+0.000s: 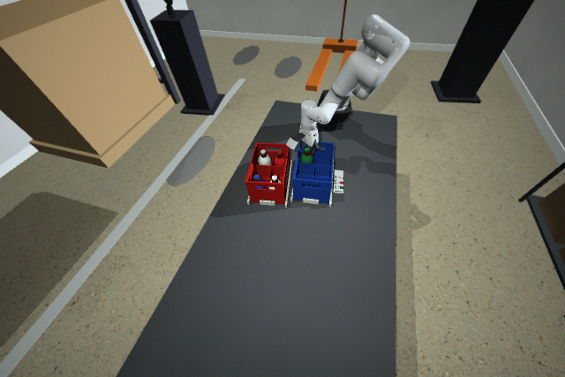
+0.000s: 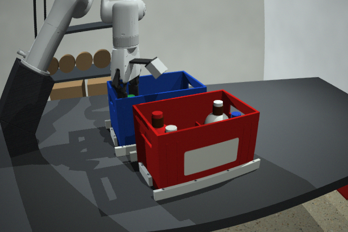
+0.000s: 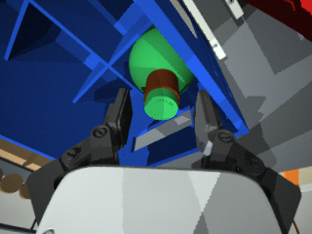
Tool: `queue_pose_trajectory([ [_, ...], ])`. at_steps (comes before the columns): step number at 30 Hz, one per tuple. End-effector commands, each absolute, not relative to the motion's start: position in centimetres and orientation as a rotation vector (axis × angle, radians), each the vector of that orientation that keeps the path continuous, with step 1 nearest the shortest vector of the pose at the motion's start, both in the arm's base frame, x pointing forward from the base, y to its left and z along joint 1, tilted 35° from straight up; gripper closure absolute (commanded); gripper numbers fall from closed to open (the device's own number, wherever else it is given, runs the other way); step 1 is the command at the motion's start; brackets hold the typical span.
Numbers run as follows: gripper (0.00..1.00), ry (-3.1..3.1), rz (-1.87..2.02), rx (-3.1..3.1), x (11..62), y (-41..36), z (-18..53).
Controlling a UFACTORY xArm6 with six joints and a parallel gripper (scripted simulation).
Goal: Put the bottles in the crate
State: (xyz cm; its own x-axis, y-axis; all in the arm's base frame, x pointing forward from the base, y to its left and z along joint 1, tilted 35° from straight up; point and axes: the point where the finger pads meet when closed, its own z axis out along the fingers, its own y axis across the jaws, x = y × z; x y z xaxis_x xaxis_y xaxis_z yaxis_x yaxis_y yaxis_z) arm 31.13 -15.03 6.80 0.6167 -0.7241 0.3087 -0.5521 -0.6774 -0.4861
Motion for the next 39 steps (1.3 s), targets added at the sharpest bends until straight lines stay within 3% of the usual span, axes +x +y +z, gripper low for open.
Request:
queue_pose_trajectory([
  [1, 0.35, 1.025, -0.7, -2.5, 30.5, -15.2, 7.8],
  [39, 0.35, 1.025, -0.7, -2.501, 27.4, -18.1, 13.3],
])
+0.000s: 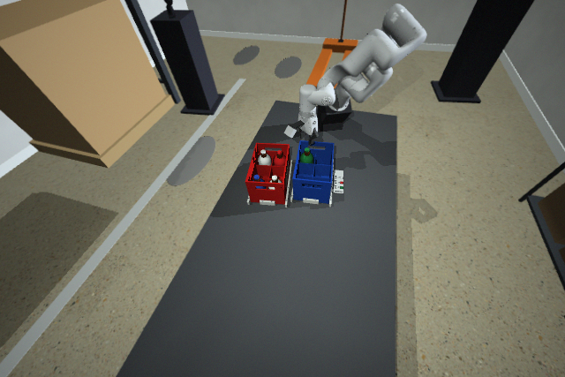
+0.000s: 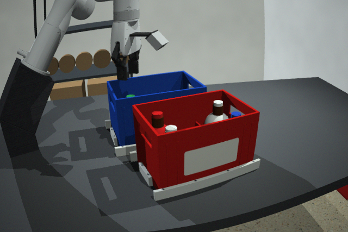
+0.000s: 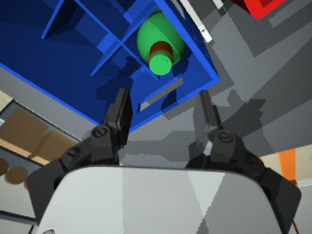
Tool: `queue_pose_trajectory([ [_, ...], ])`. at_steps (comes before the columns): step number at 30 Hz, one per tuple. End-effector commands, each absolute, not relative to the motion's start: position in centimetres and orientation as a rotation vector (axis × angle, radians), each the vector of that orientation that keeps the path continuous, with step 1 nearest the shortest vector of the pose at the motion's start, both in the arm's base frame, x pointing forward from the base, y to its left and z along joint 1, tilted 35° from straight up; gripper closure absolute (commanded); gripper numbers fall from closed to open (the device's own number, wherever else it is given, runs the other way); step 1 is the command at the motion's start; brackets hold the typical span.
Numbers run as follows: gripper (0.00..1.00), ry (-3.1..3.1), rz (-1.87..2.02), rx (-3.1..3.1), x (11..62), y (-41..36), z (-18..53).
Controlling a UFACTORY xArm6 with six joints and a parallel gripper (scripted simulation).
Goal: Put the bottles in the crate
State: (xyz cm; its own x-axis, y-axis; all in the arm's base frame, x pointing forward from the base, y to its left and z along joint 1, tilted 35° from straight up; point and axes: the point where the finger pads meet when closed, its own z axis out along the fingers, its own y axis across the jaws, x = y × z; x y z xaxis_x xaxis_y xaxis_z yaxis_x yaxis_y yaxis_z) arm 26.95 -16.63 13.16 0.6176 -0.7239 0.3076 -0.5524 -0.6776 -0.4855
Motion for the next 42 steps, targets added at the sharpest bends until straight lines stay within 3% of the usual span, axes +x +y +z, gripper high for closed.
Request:
queue_pose_trajectory([
  [1, 0.35, 1.025, -0.7, -2.501, 27.5, -18.6, 13.3],
  [30, 0.35, 1.026, -0.701, -2.501, 30.1, -30.9, 13.2],
  [42, 0.35, 1.026, -0.701, -2.501, 30.1, -31.0, 13.2],
])
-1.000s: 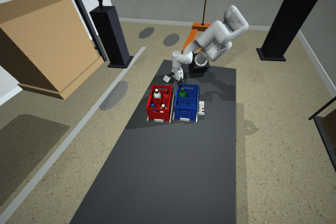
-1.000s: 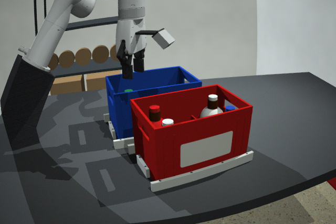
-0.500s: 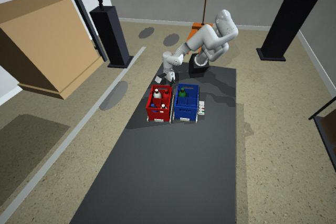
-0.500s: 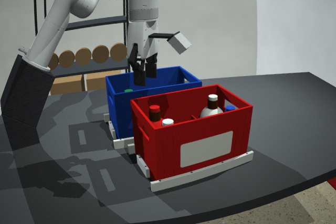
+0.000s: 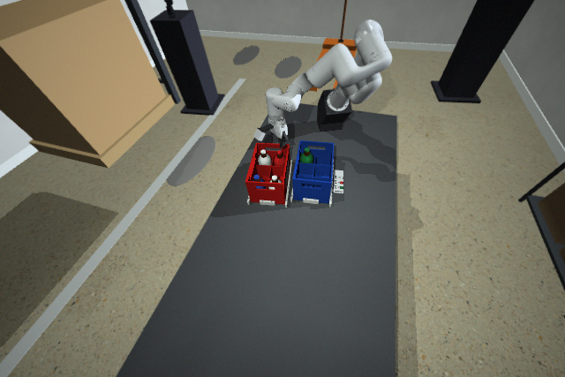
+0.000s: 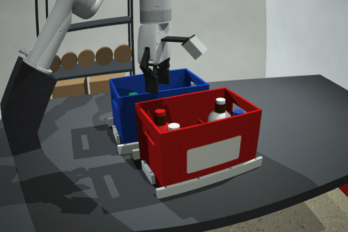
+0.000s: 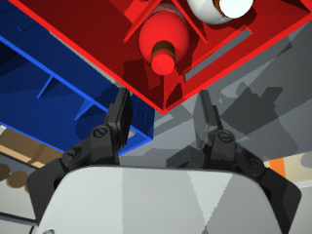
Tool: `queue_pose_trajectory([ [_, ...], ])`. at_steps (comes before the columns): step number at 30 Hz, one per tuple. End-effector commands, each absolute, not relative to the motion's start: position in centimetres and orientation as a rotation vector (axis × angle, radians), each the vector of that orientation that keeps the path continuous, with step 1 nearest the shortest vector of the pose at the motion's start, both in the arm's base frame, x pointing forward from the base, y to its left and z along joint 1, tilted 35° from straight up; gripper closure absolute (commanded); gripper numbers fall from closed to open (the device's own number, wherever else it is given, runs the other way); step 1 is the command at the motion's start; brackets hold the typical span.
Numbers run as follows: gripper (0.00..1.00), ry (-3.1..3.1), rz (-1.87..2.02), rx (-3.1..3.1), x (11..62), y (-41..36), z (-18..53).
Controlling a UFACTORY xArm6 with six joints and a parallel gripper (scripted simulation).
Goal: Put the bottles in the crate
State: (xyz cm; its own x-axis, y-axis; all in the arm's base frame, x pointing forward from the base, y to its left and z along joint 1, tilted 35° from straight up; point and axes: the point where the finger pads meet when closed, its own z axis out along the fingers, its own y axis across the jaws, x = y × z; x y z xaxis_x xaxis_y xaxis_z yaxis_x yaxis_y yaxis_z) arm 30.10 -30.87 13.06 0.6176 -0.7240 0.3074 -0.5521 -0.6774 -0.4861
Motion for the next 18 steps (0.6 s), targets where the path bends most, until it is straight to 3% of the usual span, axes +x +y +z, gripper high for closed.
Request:
queue_pose_trajectory([
  [1, 0.35, 1.026, -0.701, -2.501, 30.1, -31.0, 13.2],
  [18, 0.35, 1.026, -0.701, -2.501, 31.2, -30.8, 11.6],
])
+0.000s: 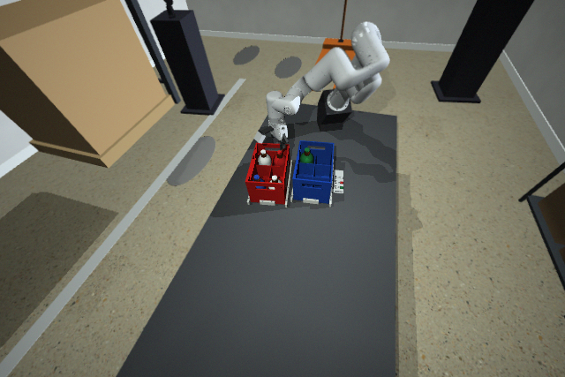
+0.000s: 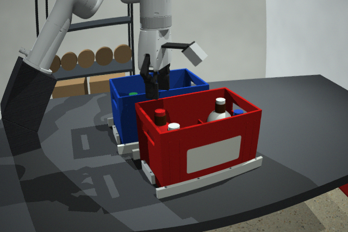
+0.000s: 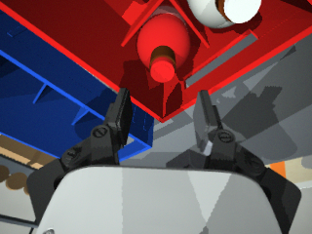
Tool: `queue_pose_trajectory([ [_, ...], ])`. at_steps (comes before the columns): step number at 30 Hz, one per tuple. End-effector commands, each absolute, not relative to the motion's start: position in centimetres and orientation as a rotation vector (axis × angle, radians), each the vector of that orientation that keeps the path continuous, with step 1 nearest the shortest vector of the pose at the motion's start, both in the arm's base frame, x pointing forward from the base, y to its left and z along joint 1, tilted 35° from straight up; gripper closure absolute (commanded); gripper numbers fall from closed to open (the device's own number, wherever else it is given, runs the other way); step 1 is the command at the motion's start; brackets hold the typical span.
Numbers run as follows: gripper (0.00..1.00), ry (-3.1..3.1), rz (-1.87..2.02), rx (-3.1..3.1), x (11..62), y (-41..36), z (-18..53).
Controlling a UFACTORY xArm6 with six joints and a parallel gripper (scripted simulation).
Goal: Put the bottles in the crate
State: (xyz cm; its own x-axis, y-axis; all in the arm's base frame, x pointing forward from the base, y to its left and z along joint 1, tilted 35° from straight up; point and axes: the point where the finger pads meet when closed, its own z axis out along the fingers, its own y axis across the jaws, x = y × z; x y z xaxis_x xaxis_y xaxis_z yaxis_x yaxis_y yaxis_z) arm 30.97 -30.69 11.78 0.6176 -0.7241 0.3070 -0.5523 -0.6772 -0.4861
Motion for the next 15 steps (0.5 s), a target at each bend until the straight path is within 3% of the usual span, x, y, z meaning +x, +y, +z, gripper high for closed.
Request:
queue_pose_trajectory([
  [1, 0.35, 1.026, -0.701, -2.501, 31.2, -30.8, 11.5],
  [15, 0.35, 1.026, -0.701, -2.501, 32.1, -30.5, 10.2],
])
